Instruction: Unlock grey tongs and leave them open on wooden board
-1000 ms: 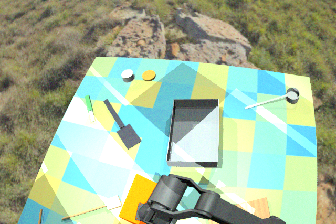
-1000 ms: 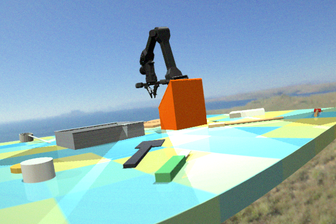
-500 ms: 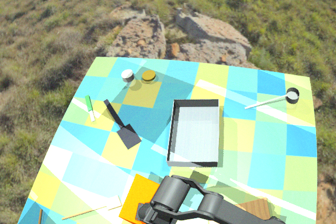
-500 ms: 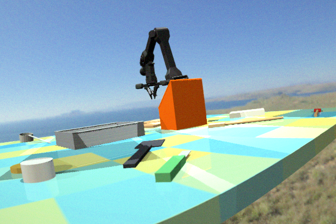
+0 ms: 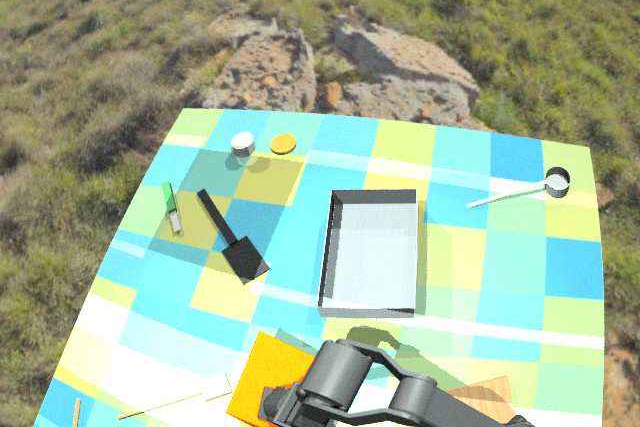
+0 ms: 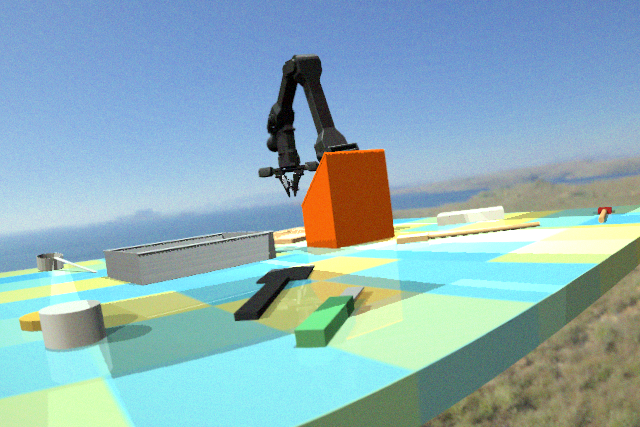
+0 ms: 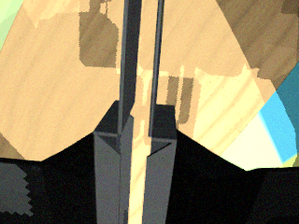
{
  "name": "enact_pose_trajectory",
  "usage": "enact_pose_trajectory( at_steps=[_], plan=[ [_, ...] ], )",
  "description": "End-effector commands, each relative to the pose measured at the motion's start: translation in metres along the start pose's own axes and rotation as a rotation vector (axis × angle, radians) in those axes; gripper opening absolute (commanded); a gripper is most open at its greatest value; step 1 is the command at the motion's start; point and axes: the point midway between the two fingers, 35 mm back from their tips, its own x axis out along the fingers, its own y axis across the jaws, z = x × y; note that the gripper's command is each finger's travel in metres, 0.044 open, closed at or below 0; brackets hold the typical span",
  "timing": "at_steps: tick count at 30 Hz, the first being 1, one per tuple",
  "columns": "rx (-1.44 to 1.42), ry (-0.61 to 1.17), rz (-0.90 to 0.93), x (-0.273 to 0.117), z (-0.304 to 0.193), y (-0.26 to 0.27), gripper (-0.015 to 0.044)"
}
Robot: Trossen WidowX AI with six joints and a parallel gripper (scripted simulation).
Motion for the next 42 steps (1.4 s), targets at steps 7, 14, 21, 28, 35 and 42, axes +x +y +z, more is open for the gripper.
enact_pose_trajectory(
  at_steps=[7, 14, 21, 28, 35, 42],
  plan=[
    [0.004, -0.003, -0.002, 0.017, 0.001, 0.000, -0.0150],
    [0.005, -0.002, -0.002, 0.029, 0.001, 0.000, -0.0150],
    [0.005, -0.002, -0.002, 0.040, 0.001, 0.000, -0.0150],
    [0.005, -0.002, -0.002, 0.052, 0.000, -0.001, -0.0150],
    [0.005, -0.002, -0.002, 0.063, -0.002, -0.001, -0.0150],
    [0.005, -0.002, -0.002, 0.074, -0.003, -0.002, -0.0150]
  ],
)
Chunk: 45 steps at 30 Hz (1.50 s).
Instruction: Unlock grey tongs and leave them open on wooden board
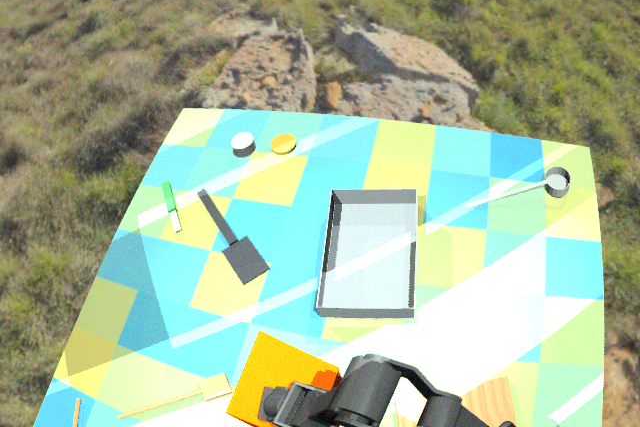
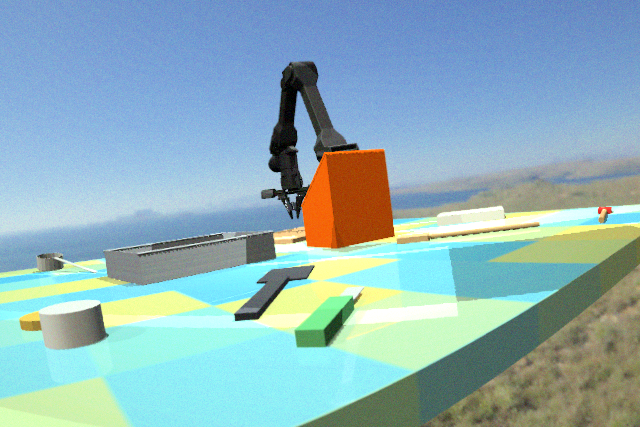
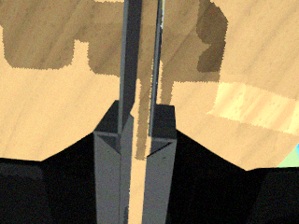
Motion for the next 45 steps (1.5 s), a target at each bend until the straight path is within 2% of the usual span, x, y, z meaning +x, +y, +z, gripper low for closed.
enact_pose_trajectory(
  at_steps=[1, 9, 31, 37, 45],
  plan=[
    [0.004, -0.003, -0.004, 0.007, -0.001, -0.001, -0.0150],
    [0.004, -0.003, -0.004, 0.012, -0.002, -0.002, -0.0150],
    [0.000, 0.002, -0.001, 0.011, -0.003, -0.001, 0.0428],
    [0.001, 0.003, -0.002, 0.001, -0.007, -0.006, 0.0440],
    [0.002, 0.003, -0.005, -0.062, -0.054, -0.043, 0.0440]
  ],
)
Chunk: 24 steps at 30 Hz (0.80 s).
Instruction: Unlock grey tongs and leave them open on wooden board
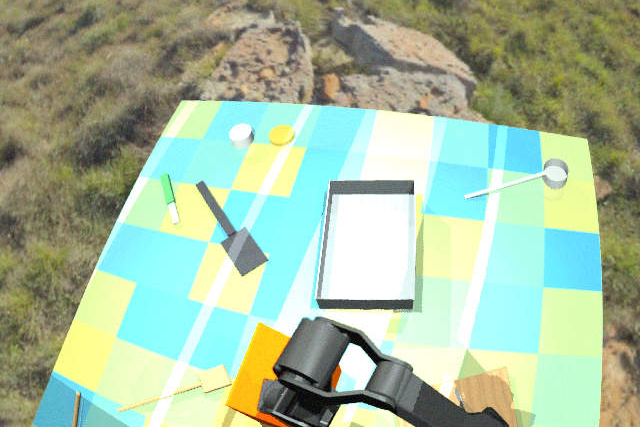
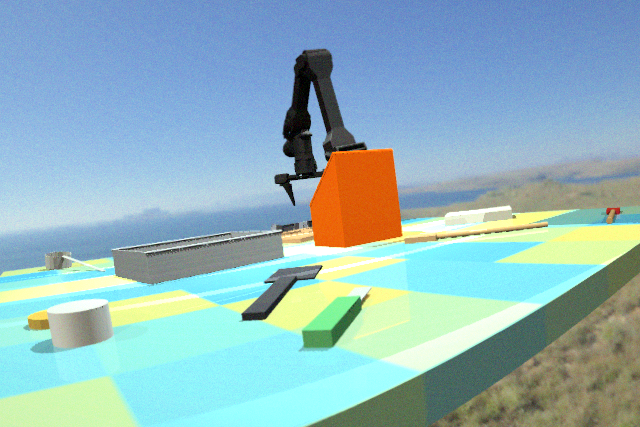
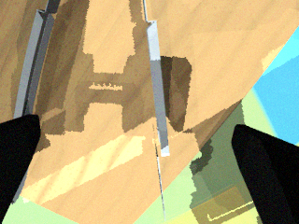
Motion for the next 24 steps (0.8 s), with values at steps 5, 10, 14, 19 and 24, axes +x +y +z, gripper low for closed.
enact_pose_trajectory(
  at_steps=[5, 10, 14, 19, 24],
  plan=[
    [-0.003, 0.007, -0.004, -0.047, -0.062, -0.037, 0.0440],
    [-0.001, 0.007, -0.006, -0.061, -0.096, -0.054, 0.0440],
    [-0.001, 0.006, -0.006, -0.061, -0.098, -0.054, 0.0440],
    [0.000, 0.003, -0.006, -0.078, -0.096, -0.053, 0.0440],
    [0.001, -0.007, -0.005, -0.105, -0.097, -0.048, 0.0440]
  ],
)
